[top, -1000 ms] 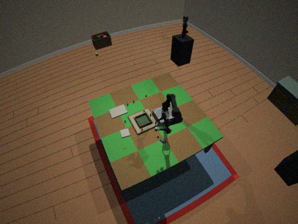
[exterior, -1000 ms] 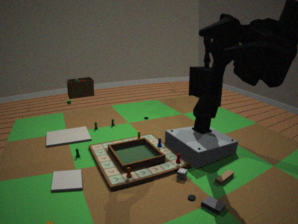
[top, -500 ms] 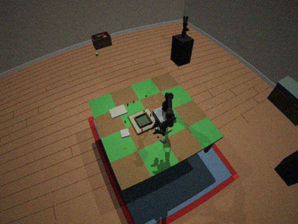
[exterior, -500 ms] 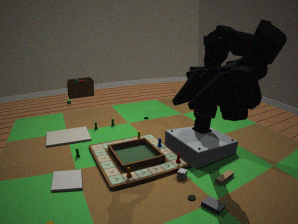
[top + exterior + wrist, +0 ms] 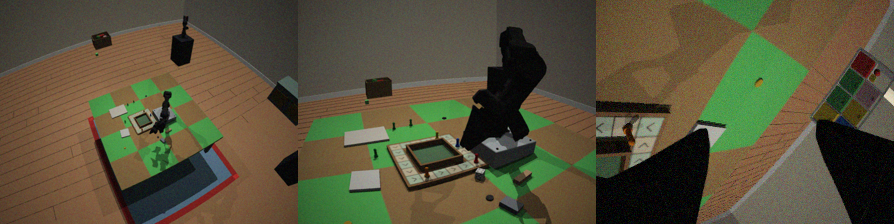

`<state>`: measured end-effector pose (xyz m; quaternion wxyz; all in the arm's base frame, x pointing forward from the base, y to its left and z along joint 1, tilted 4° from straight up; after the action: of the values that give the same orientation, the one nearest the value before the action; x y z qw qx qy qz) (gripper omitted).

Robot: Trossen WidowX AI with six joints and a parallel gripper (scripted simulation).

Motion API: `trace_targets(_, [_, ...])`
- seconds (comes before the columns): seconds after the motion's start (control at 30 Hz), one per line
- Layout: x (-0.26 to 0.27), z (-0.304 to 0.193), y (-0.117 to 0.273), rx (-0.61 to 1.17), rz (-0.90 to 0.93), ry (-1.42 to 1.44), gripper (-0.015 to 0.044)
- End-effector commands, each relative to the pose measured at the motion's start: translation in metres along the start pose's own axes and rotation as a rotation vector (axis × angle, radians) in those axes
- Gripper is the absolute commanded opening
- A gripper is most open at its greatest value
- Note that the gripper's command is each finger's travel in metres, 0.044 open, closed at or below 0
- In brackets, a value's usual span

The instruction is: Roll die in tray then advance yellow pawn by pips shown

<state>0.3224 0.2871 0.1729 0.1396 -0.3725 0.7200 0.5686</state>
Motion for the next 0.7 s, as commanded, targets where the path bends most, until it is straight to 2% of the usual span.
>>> trace_targets(0.0, [0.064,-0.023,-0.019,-0.041,0.308,-0.546,0.0275])
trace_targets(0.27, [0.116,-0.037,-0.024,0.056,0.576,-0.988,0.0275])
trace_targets(0.53, [0.166,-0.049,-0.016,0.276,0.843,-1.434,0.0275])
trace_targets(0.67, [0.169,-0.05,-0.016,0.291,0.856,-1.456,0.0275])
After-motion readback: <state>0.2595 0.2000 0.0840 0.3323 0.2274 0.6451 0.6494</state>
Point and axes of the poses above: the point midway between the two fingers, 35 mm back from their tips, its own y axis back along the fingers, its own x axis across the jaws, z = x × y, the point moved 3 cm from there along y, back along the fingers, and after that the axes turned 13 degrees about -y, right-handed, at the moved point
